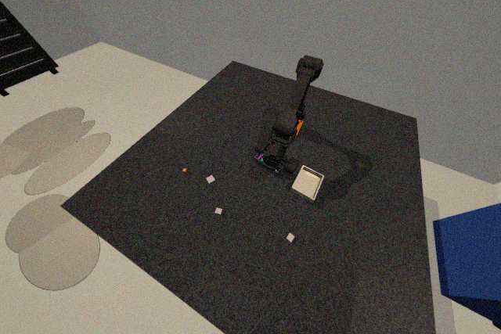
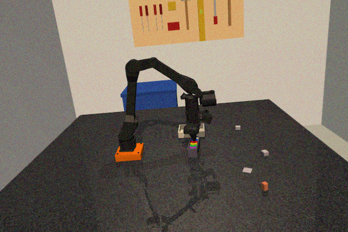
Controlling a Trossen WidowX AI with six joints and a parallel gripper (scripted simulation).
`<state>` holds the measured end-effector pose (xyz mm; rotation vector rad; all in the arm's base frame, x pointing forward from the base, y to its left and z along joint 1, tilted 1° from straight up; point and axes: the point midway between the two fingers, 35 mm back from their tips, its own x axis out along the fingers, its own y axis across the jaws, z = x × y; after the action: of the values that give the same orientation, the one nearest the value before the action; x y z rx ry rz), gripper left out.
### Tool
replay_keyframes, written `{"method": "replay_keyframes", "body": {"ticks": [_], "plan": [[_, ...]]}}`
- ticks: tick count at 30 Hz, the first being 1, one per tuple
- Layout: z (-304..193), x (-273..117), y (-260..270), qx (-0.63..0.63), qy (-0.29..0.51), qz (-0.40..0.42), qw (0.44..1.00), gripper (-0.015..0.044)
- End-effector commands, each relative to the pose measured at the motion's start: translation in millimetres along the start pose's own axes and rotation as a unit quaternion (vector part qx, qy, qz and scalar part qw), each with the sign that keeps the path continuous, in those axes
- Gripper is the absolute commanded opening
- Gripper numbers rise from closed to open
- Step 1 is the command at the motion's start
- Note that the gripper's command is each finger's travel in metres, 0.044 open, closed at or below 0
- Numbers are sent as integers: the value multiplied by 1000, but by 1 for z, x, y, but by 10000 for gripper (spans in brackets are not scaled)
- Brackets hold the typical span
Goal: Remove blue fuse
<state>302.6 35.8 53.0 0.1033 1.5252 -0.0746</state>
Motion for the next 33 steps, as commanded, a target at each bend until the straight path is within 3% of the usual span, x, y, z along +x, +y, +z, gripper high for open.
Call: {"method": "replay_keyframes", "body": {"ticks": [1,33], "plan": [[0,0,0,0,0,0,1000,0],[1,-16,0,0,0,-1,1000,0]]}}
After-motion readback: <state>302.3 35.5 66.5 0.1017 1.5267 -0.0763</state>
